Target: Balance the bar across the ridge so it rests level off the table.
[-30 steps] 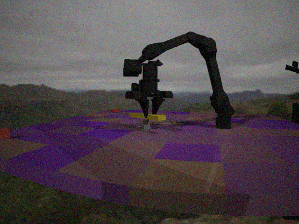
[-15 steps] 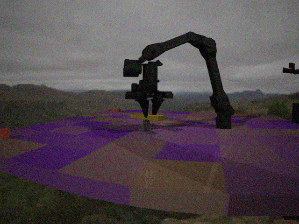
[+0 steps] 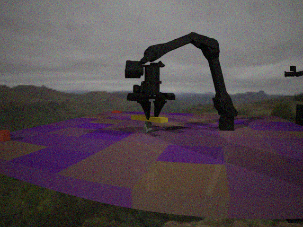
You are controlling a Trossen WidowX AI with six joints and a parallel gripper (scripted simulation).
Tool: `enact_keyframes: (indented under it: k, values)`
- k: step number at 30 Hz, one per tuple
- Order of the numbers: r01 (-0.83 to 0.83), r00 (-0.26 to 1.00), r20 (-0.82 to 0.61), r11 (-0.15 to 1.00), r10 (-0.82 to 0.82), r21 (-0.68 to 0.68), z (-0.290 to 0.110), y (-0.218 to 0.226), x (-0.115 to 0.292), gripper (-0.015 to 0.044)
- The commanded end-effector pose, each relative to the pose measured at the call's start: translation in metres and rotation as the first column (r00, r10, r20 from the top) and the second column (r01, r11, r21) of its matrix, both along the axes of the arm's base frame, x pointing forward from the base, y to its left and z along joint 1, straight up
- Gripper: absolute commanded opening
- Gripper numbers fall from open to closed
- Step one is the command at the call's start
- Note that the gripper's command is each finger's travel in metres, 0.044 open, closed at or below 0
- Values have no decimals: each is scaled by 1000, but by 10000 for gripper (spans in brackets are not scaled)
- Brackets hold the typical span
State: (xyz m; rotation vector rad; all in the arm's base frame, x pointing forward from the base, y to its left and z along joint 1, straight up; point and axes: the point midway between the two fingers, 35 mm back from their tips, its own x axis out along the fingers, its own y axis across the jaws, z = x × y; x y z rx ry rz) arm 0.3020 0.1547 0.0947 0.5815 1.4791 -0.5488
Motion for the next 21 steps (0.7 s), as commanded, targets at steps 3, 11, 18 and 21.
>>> enact_keyframes:
  k: [3,11,18,21]
  values:
    - [1,1000,2,1000,-1,-1,-1,0,0,0]
    - [1,1000,2,1000,-1,-1,-2,0,0,0]
    - [1,1000,2,1000,-1,-1,-2,0,1,0]
    - [1,1000,2,1000,-1,-1,-2,0,1,0]
